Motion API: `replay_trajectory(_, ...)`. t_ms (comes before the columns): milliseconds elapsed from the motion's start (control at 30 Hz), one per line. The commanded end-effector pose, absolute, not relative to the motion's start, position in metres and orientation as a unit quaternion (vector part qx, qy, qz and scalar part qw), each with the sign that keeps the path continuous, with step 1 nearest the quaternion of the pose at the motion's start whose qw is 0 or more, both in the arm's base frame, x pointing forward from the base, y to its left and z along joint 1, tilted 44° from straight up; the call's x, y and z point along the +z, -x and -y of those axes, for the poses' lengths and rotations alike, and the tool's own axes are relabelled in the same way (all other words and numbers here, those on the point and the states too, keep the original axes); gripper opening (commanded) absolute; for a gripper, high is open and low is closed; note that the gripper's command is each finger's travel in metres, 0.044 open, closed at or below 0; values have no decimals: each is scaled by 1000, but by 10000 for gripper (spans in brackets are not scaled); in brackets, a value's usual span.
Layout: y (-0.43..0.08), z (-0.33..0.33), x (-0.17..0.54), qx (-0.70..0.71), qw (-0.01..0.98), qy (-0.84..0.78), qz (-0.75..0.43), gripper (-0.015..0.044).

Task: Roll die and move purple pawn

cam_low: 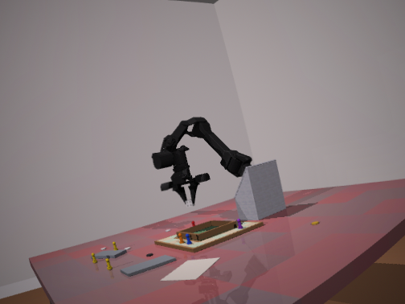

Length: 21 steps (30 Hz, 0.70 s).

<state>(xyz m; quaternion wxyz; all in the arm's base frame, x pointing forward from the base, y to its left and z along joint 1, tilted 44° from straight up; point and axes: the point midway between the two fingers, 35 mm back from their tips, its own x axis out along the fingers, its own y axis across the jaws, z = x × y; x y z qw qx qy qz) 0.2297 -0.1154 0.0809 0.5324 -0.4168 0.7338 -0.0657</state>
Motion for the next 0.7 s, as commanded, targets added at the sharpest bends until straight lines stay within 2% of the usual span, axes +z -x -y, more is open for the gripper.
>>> replay_trajectory(0,-241,105,66,-8,501,456,-736,0)
replay_trajectory(667,-268,55,-11,237,312,603,-695,0)
